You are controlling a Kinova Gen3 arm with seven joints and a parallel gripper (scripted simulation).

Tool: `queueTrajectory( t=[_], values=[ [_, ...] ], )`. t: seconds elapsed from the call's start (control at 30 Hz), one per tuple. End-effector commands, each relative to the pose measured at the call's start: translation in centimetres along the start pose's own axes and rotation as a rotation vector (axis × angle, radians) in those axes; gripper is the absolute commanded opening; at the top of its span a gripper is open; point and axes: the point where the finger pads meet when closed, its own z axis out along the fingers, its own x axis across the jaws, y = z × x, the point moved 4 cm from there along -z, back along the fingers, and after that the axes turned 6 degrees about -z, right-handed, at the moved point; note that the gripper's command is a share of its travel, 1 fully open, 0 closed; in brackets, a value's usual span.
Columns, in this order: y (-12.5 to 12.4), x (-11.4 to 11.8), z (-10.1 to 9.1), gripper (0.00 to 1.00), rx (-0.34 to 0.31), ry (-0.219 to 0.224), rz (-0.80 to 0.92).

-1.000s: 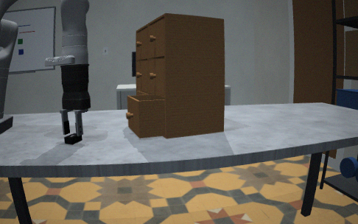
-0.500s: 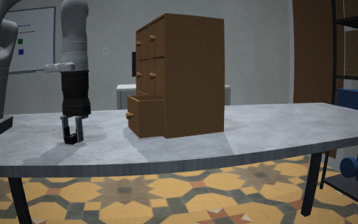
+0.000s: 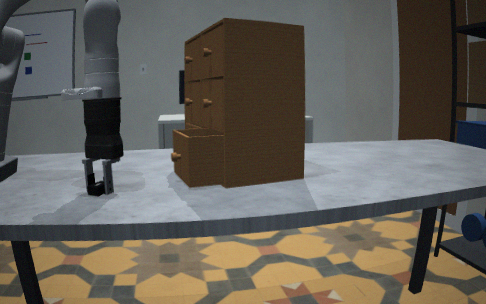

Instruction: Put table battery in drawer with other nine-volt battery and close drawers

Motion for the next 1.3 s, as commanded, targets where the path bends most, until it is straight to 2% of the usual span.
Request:
queueTrajectory(
  t=[0.0,0.83,0.87,1.27],
  values=[
    [0.0,-0.04,-0.04,0.81,0.0,-0.001,0.0],
    [0.0,-0.04,-0.04,0.81,0.0,-0.001,0.0],
    [0.0,-0.04,-0.04,0.51,0.0,-0.001,0.0],
    [0.0,-0.04,-0.04,0.51,0.0,-0.001,0.0]
  ],
)
